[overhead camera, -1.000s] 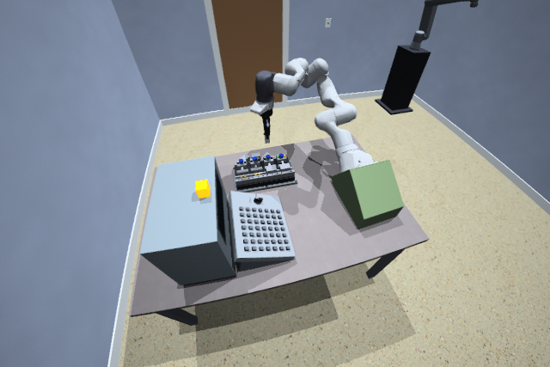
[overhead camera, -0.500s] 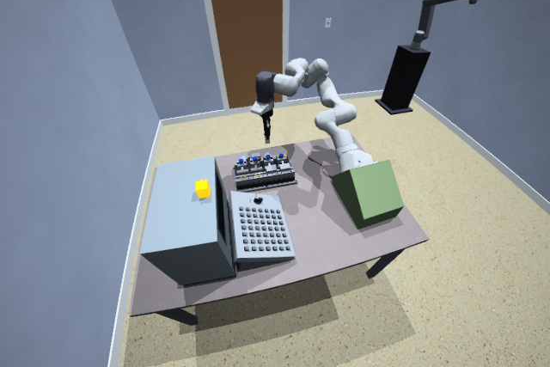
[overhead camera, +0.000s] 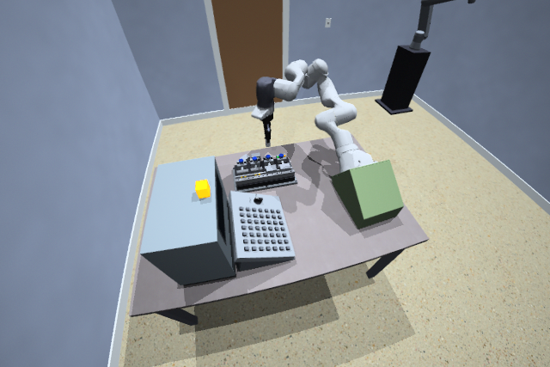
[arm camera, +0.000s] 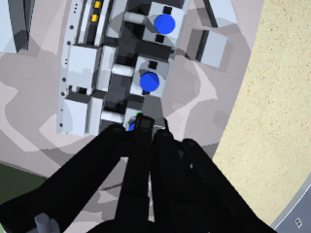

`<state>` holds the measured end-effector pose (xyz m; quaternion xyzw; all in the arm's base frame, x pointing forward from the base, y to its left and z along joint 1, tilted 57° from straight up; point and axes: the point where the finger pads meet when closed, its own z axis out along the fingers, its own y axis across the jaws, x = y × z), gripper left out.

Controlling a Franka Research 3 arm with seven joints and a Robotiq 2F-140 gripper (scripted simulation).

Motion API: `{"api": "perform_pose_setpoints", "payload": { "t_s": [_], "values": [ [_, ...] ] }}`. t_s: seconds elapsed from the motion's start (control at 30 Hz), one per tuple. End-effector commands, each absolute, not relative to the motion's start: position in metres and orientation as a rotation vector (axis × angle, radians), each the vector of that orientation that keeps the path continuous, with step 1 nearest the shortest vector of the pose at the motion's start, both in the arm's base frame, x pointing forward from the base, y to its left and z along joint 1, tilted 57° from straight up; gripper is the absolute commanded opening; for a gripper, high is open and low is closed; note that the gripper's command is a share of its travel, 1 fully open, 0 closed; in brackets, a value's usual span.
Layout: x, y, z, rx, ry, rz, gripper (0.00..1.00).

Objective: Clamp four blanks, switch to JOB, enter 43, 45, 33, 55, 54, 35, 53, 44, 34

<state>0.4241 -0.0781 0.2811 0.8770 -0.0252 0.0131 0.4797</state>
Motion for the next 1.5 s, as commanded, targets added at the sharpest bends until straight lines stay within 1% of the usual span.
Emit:
{"api": "perform_pose_setpoints", "payload": {
  "t_s": [0.0, 0.67, 1.47],
  "values": [
    [0.428, -0.087, 0.275, 2.145, -0.061, 0.044, 0.00],
    [0.428, -0.134, 0.244, 2.145, -0.061, 0.044, 0.00],
    [0.428, -0.144, 0.238, 2.145, -0.061, 0.044, 0.00]
  ]
}}
